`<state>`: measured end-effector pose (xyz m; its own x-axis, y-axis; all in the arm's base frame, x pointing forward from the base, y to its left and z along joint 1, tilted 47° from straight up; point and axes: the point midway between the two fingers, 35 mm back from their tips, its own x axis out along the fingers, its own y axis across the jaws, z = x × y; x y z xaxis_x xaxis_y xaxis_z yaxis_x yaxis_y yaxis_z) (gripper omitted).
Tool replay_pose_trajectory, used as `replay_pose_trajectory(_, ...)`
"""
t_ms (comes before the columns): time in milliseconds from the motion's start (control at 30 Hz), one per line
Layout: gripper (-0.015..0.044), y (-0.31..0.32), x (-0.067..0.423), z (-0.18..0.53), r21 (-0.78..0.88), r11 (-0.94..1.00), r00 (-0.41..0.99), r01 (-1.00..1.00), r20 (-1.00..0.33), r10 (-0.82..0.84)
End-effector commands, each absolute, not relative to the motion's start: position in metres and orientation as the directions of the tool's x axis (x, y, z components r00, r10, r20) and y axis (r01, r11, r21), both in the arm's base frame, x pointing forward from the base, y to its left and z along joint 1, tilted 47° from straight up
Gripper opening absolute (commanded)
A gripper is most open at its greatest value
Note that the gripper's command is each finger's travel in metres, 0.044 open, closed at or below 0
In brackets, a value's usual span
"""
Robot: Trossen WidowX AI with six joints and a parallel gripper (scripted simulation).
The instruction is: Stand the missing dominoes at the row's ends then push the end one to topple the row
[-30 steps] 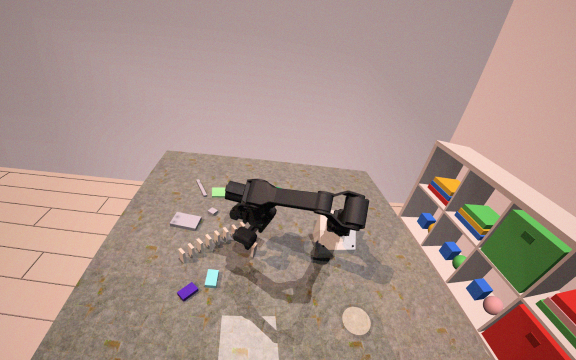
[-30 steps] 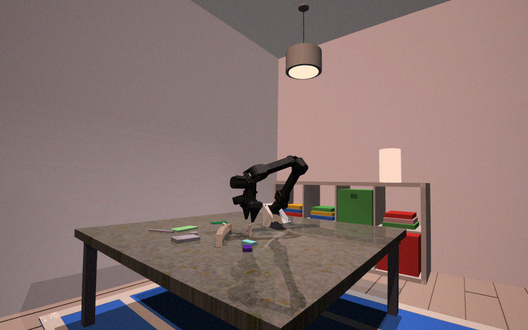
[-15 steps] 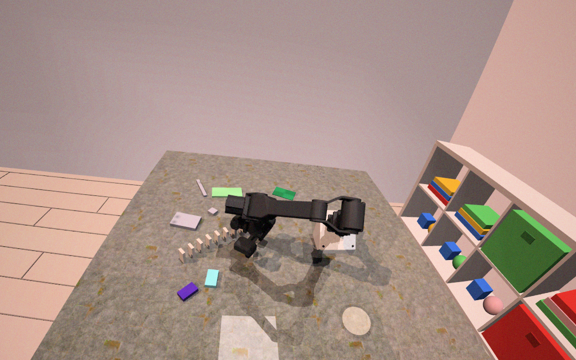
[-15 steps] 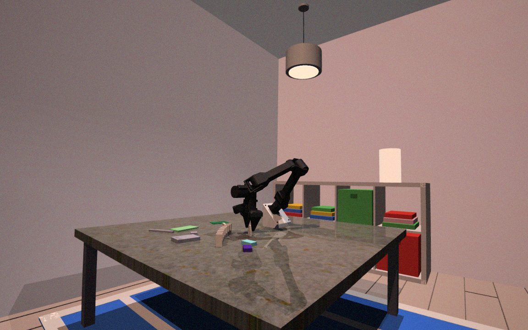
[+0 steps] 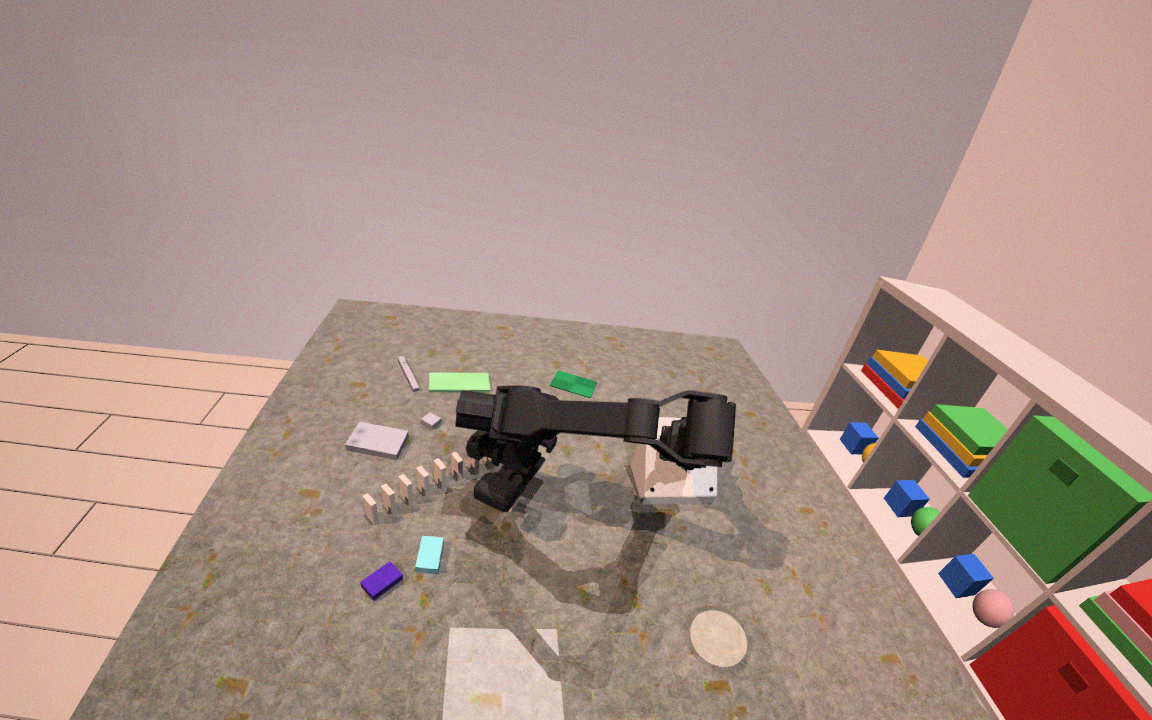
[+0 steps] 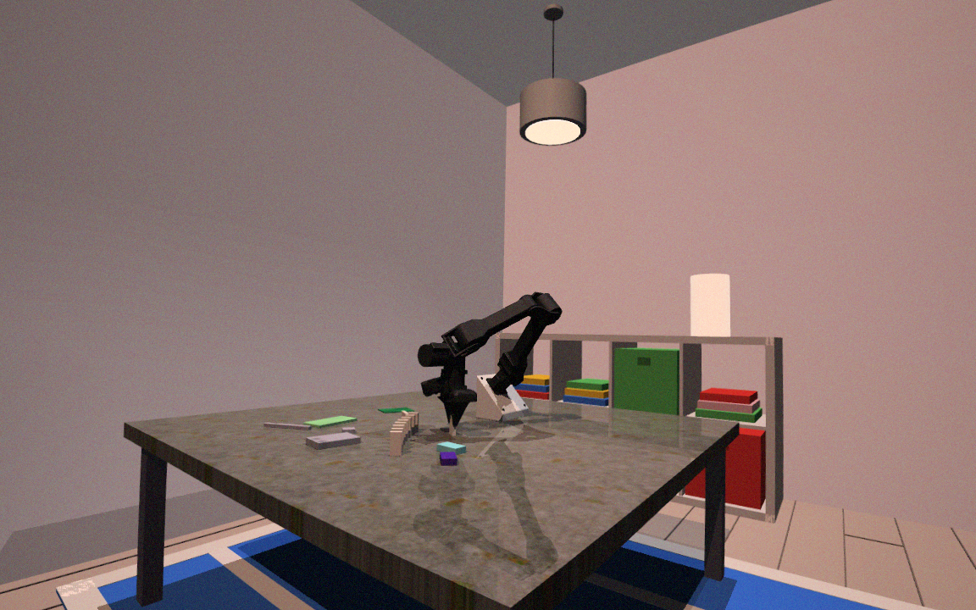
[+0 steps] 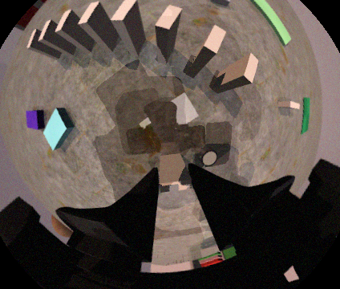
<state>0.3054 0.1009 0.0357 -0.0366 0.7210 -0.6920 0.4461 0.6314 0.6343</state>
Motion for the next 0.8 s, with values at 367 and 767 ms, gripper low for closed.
replay_pose_trajectory(367, 0.0107, 0.086, 0.310, 0.048, 0.629, 0.636, -0.038, 0.448, -0.697, 0.716)
replay_pose_trajectory(767, 0.0107, 0.004, 0.310, 0.128, 0.631, 0.634, -0.038, 0.447, -0.695, 0.718)
